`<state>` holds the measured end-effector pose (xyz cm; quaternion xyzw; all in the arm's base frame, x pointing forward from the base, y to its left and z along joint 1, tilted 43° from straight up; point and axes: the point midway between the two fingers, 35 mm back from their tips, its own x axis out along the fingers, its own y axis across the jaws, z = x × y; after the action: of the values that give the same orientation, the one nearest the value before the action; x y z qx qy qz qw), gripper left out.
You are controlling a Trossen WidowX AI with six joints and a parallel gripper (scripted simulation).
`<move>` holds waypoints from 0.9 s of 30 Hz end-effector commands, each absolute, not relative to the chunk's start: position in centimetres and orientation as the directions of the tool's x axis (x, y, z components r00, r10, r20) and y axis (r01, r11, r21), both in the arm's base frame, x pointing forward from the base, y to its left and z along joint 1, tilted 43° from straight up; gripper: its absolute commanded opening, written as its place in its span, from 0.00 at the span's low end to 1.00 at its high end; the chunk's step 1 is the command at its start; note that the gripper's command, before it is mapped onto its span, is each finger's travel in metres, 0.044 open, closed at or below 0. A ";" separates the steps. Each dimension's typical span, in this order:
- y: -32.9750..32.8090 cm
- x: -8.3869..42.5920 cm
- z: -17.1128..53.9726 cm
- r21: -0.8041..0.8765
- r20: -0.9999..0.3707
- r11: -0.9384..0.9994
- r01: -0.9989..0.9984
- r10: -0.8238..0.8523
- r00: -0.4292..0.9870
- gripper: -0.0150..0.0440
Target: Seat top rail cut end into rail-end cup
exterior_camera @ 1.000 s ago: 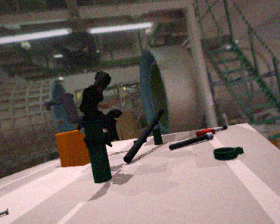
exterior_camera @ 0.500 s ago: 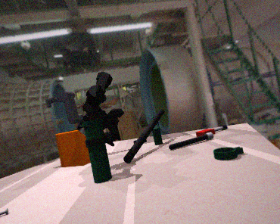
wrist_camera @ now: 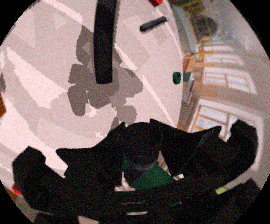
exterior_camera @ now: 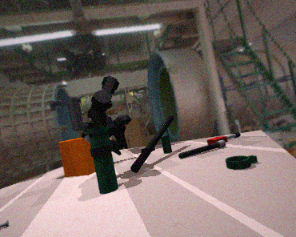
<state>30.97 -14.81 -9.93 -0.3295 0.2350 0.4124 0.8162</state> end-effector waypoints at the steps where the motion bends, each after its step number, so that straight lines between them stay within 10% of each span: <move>1: -14.7 30.9 -9.9 -0.350 -0.651 0.436 -0.829 0.523 0.551 0.25; 10: -14.8 31.0 -9.9 -0.344 -0.655 0.442 -0.828 0.519 0.549 0.25; 27: -14.8 31.1 -7.8 -0.343 -0.655 0.443 -0.828 0.519 0.549 1.00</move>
<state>31.07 -14.83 -8.72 -0.3301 0.2343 0.4131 0.8158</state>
